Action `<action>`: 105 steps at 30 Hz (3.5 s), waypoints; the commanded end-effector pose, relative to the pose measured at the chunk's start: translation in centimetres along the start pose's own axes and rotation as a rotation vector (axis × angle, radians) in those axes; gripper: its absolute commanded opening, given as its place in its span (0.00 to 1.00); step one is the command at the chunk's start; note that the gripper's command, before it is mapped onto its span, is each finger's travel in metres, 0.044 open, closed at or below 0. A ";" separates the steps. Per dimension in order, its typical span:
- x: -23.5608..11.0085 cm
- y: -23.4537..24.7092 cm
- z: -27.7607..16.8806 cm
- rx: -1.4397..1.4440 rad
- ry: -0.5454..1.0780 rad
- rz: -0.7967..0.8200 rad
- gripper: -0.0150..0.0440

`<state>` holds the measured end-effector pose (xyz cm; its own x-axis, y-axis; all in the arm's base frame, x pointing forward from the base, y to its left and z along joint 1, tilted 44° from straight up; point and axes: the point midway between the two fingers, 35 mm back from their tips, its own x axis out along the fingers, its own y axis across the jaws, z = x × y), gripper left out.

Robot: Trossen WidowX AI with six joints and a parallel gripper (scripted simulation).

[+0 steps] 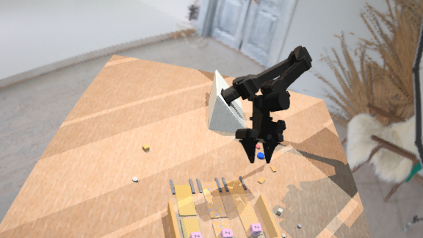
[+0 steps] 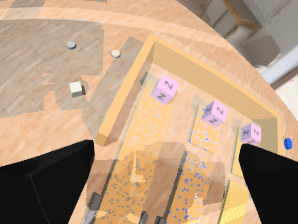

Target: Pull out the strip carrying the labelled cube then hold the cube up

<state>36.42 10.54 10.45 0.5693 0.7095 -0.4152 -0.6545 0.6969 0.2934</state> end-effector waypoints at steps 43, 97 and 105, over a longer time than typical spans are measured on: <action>0.6 -3.9 -7.8 0.508 0.384 0.001 0.40; 7.8 2.9 -10.5 0.375 0.767 0.255 0.25; 8.7 3.4 -11.4 0.375 0.767 0.256 0.25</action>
<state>33.84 17.45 -1.19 -0.1413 0.6768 -0.7224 -0.4418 0.6099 0.6579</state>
